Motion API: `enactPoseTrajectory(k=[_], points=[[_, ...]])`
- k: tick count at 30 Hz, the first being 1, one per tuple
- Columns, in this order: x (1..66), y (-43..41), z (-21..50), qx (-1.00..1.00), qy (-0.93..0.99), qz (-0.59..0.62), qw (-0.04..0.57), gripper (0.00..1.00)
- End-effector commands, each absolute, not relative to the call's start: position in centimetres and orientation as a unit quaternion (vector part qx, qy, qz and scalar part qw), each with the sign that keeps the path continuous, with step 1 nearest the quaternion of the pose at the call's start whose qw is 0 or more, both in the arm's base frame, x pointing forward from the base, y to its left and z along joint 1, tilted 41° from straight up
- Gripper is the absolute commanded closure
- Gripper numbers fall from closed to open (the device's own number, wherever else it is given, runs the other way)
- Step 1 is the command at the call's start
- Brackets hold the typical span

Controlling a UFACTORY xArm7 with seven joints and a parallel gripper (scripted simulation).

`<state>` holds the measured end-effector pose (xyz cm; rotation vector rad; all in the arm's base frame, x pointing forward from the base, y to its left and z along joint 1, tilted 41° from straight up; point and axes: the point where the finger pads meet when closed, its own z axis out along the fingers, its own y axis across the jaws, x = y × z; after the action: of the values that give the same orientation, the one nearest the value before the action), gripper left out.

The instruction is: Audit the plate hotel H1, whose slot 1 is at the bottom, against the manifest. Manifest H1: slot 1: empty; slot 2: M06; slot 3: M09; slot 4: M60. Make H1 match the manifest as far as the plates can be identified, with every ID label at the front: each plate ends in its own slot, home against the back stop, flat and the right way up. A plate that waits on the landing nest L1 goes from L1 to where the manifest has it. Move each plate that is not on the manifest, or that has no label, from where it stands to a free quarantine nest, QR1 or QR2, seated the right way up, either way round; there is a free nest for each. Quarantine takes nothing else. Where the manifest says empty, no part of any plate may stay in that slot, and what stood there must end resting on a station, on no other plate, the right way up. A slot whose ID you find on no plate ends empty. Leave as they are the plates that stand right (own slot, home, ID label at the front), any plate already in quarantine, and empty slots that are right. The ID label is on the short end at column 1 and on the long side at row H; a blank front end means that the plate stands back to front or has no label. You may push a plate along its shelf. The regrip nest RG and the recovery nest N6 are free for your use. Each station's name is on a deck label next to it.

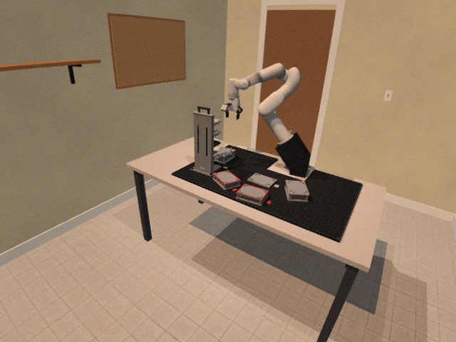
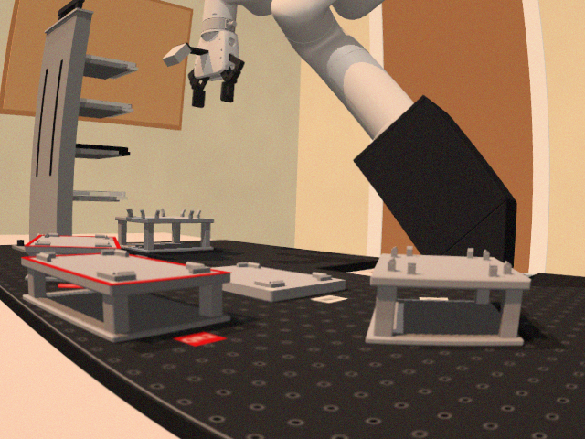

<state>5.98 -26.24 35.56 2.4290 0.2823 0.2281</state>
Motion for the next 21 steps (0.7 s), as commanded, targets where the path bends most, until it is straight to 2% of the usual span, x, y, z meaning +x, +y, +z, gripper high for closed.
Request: enactPoseTrajectory(k=[1, 21], points=[[5.7, -25.6, 36.5, 0.931, 0.108, 0.088, 0.339, 0.00], [4.3, -22.0, 41.1, 0.931, 0.108, 0.088, 0.339, 0.00]])
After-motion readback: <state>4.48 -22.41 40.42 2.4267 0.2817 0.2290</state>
